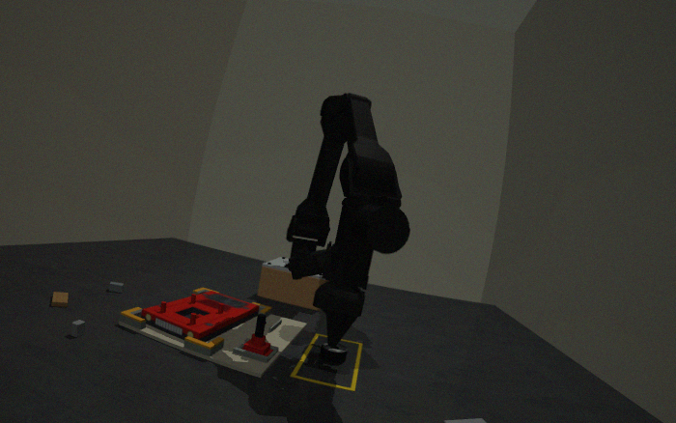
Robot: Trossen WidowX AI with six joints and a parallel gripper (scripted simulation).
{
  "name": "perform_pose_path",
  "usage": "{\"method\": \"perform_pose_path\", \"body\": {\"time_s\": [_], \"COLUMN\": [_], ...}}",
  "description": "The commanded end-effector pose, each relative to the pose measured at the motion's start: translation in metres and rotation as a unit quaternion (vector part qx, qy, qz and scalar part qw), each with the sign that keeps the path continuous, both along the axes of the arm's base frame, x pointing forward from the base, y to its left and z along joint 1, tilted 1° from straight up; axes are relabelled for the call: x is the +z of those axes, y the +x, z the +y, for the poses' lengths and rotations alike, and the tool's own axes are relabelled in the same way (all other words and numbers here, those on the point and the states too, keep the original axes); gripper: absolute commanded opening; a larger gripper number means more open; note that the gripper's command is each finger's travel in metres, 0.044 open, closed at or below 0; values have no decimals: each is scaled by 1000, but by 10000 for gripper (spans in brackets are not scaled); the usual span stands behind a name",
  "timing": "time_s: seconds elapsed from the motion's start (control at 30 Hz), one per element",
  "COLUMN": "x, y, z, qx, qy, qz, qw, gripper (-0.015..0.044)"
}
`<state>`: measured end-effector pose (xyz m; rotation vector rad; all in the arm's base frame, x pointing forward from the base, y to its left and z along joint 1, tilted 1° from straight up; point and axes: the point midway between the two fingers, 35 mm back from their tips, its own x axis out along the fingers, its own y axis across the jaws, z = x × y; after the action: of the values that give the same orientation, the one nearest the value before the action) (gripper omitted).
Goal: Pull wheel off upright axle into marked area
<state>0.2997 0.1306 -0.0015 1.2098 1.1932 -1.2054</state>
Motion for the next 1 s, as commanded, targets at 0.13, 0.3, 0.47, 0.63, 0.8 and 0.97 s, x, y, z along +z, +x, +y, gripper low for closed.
{"method": "perform_pose_path", "body": {"time_s": [0.13,0.3,0.47,0.63,0.8,0.97], "x": [32,56,77,81,81,81], "y": [3,-30,-70,-81,-81,-81], "z": [2,-12,-29,-34,-34,-34], "qx": [1,0,-2,-2,-2,-2], "qy": [7,6,5,5,5,5], "qz": [-16,-15,-14,-14,-14,-14], "qw": [1000,1000,1000,1000,1000,1000], "gripper": [326,440,440,440,440,440]}}
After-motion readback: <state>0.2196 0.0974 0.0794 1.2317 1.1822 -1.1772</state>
